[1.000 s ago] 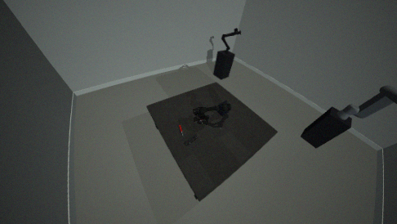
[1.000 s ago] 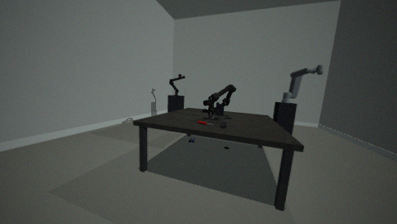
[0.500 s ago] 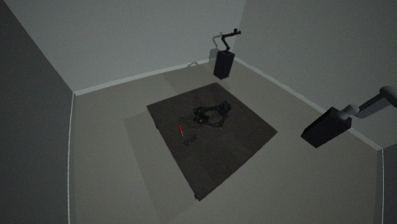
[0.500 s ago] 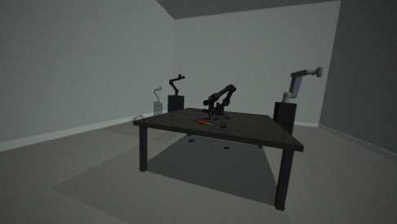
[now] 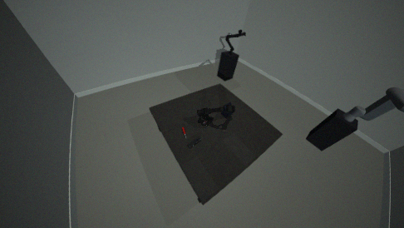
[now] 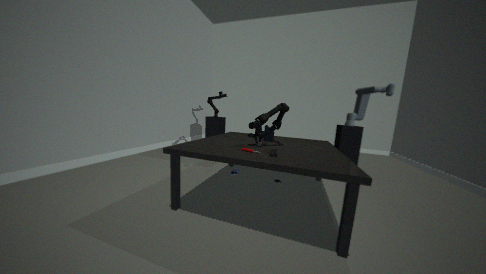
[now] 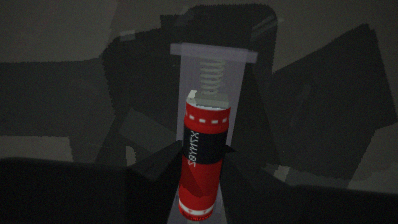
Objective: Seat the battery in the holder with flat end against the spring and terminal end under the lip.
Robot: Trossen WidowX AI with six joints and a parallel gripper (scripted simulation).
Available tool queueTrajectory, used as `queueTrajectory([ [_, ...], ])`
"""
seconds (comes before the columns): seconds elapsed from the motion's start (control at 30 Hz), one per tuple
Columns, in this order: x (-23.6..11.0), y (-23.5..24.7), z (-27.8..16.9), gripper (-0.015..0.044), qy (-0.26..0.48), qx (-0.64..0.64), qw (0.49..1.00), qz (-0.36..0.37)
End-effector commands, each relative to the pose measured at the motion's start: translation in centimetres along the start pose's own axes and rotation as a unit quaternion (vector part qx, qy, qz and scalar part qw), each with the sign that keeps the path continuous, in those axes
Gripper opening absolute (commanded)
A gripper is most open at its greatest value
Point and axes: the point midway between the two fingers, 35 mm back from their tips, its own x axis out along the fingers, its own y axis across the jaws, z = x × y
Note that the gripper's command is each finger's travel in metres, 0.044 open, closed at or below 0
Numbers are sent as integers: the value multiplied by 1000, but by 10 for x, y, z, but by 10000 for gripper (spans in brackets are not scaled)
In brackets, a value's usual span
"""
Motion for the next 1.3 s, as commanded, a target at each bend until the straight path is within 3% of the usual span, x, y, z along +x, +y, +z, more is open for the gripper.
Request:
queueTrajectory([
  [0.0, -1, 1, -1, 73, 0, -1, 1000, 0],
  [0.3, 0, 1, -1, 73, 0, 0, 1000, 0],
  [0.43, 0, 1, -1, 175, 0, 0, 1000, 0],
  [0.97, -14, 1, -3, 175, 0, 0, 1000, 0],
  [1.03, -20, 2, -4, 228, 0, 3, 1000, 2],
  [1.2, -80, 5, -10, 359, 1, 1, 1000, -2],
  [1.27, -89, 7, -11, 411, 1, 0, 1000, -2],
])
